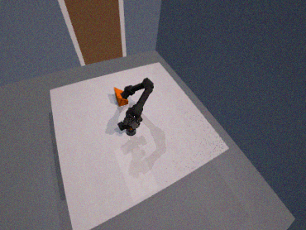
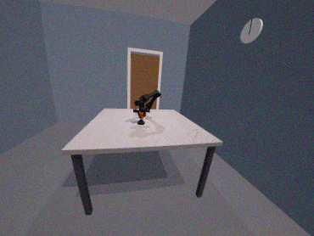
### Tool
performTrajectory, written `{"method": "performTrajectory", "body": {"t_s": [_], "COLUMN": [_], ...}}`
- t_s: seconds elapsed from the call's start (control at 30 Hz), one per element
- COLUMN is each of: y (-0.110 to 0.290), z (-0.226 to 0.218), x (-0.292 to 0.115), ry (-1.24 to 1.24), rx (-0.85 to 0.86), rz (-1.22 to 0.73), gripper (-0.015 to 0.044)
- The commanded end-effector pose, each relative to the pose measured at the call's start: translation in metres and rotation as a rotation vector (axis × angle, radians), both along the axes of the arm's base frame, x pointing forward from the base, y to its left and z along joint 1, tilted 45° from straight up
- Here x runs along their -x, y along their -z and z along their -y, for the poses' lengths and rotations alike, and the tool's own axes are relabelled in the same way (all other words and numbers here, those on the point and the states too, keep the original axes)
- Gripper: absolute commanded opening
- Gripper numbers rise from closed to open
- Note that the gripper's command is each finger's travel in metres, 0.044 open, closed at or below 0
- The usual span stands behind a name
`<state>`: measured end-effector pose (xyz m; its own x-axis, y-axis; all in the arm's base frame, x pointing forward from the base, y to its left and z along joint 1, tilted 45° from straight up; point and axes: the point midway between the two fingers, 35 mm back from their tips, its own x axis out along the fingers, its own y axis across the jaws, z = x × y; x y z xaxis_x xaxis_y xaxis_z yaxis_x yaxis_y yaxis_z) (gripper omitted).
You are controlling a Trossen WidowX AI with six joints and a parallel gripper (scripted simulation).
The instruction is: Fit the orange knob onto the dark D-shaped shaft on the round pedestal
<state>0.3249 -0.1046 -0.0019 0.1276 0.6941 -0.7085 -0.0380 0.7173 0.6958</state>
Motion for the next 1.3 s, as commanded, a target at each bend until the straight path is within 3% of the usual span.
{"method": "performTrajectory", "body": {"t_s": [0.0,0.13,1.03,1.27], "y": [-0.0025,-0.0015,-0.0021,-0.0008], "z": [0.0017,0.0022,0.0022,0.0024], "x": [-0.0004,-0.0022,-0.003,-0.0029], "ry": [-0.05,-0.137,-0.137,-0.278], "rx": [0.011,0.027,0.027,0.053], "rz": [0.054,0.139,0.139,0.277], "gripper": [0.0,0.0,0.0,0.0]}}
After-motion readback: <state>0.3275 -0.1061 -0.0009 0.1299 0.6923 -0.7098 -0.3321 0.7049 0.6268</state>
